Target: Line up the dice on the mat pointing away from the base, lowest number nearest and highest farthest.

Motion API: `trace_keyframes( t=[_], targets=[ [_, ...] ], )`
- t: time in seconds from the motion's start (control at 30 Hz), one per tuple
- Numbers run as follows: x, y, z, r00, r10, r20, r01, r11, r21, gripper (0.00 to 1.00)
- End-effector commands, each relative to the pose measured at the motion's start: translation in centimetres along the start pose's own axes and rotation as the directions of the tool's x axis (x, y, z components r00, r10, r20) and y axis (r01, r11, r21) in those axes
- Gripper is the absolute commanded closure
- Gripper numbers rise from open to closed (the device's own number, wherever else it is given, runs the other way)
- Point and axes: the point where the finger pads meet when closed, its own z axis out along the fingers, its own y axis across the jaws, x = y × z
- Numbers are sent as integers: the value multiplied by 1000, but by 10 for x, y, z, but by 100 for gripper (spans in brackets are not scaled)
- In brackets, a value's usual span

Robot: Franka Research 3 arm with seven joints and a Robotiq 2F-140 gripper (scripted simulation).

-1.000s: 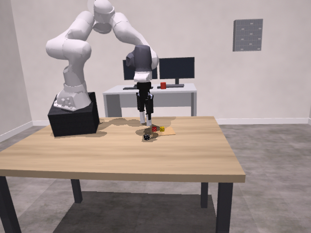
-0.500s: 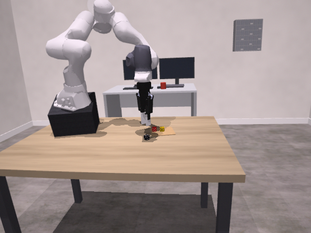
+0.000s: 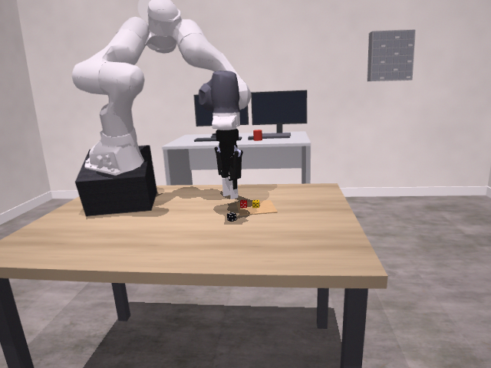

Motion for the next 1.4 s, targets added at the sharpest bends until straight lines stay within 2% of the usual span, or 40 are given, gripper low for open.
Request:
trace_keyframes(
  t=[0.0,0.37,1.37],
  targets=[
    [1,-1,1,1000,-4,2,4,1000,2,75],
    [1,-1,7,1000,-4,3,4,1000,2,75],
    [1,-2,44,1000,-4,3,4,1000,2,75]
  ],
)
